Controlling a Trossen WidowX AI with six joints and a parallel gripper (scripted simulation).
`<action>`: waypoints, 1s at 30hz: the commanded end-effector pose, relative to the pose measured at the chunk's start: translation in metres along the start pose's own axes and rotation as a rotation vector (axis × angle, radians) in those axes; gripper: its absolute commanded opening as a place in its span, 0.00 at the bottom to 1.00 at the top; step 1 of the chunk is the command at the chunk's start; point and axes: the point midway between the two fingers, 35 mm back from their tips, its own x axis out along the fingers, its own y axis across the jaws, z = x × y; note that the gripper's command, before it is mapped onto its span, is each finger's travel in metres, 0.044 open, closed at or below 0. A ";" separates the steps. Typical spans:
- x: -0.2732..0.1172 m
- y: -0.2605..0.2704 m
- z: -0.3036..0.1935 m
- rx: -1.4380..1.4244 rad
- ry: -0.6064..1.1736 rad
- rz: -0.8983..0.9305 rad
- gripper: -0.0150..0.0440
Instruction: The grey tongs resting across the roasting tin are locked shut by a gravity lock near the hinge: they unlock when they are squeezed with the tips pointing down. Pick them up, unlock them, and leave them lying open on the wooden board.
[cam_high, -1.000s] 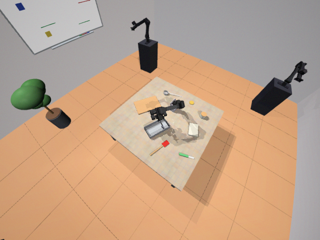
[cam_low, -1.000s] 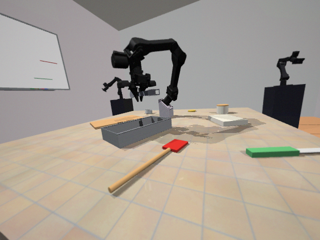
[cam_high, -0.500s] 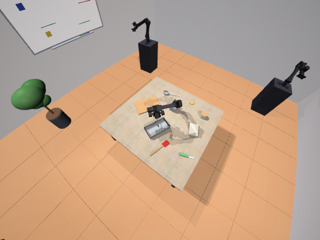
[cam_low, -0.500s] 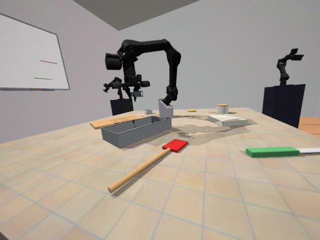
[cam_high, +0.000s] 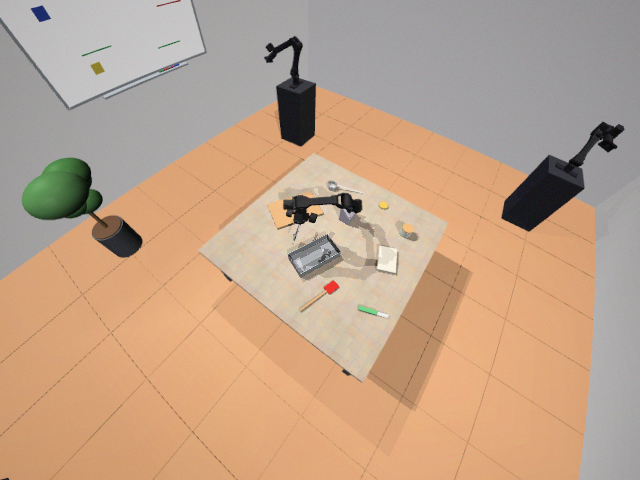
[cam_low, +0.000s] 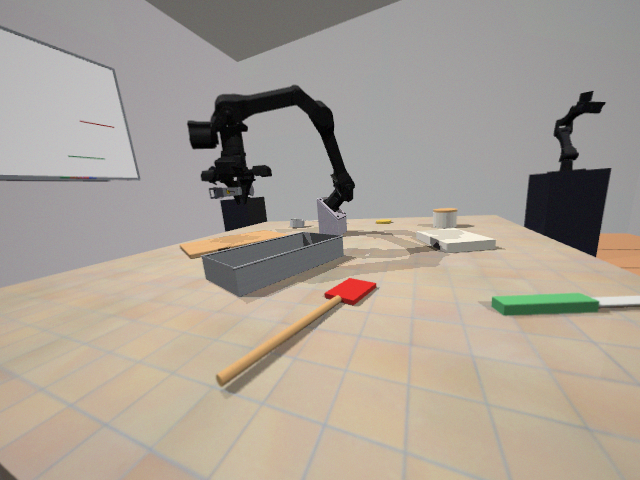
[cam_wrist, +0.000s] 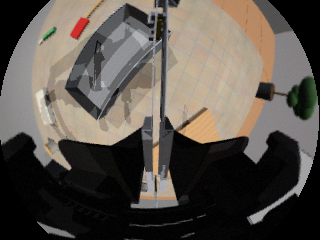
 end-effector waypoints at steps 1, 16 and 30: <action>-0.002 -0.020 -0.019 0.108 -0.004 -0.005 0.00; -0.009 -0.062 -0.081 0.406 -0.001 -0.022 0.00; -0.006 -0.103 -0.186 0.858 -0.002 -0.018 0.00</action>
